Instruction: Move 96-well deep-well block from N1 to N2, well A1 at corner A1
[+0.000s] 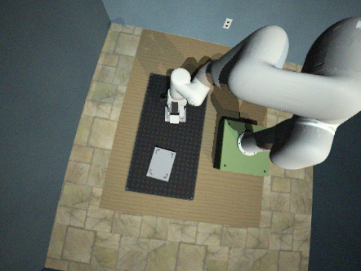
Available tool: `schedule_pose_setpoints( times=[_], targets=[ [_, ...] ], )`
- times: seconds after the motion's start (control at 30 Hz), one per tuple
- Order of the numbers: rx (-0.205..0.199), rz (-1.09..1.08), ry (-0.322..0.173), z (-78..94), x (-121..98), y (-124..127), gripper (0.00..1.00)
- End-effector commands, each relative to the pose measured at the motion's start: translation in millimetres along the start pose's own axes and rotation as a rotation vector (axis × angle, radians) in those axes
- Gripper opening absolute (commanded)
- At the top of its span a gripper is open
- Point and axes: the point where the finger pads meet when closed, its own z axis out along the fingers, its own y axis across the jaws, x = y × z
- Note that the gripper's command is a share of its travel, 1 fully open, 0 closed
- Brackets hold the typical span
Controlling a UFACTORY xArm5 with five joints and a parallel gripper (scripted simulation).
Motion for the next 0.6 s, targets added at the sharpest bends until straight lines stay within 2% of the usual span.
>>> schedule_pose_setpoints(
  times=[0.0, 0.57],
  targets=[
    [-0.003, 0.000, -0.002, -0.5, -0.7, 1.3, 0.00],
    [-0.003, 0.000, -0.002, 2.0, -0.7, 1.2, 0.00]
  ],
)
